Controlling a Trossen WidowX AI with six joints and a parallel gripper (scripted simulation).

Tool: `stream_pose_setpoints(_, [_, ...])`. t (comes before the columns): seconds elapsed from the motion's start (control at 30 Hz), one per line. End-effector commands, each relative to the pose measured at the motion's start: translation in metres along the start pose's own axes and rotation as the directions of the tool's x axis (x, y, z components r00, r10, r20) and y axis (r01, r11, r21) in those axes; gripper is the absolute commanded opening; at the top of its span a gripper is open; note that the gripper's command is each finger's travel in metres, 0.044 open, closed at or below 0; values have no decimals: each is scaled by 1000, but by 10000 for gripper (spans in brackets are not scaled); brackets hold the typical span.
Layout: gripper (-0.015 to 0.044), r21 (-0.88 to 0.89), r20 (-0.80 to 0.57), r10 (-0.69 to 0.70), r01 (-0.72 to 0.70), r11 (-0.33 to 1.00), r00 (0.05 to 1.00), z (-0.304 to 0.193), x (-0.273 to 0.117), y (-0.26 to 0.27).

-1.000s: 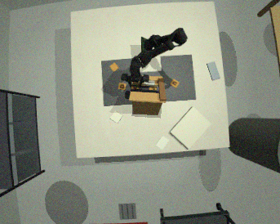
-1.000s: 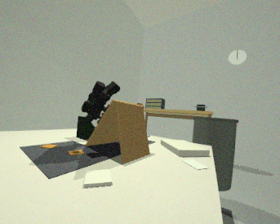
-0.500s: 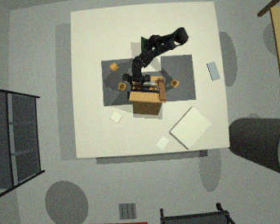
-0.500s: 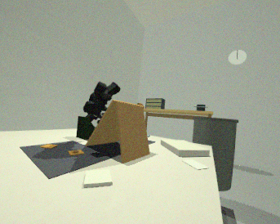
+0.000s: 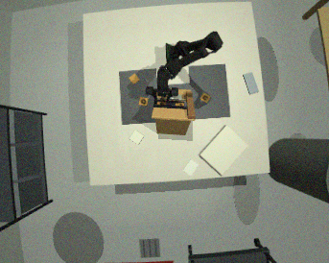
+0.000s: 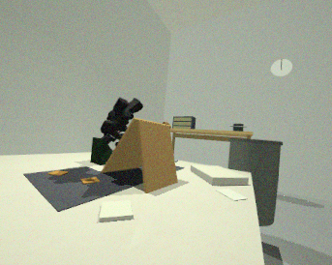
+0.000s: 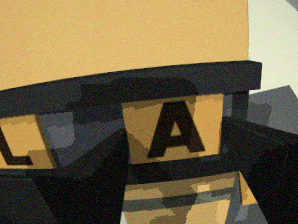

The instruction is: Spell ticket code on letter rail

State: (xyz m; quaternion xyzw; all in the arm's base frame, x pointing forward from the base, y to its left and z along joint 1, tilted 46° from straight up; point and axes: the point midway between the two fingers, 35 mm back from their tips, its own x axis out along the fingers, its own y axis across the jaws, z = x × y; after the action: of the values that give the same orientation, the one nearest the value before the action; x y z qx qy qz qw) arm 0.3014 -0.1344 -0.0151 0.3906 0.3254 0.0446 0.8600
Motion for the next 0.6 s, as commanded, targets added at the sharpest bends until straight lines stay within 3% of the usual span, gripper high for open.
stream_pose_setpoints(0.0, [0,7,-4,-6,6,1000,1000,-3,0,2])
stream_pose_setpoints(0.57, [0,7,-4,-5,5,1000,1000,-3,0,12])
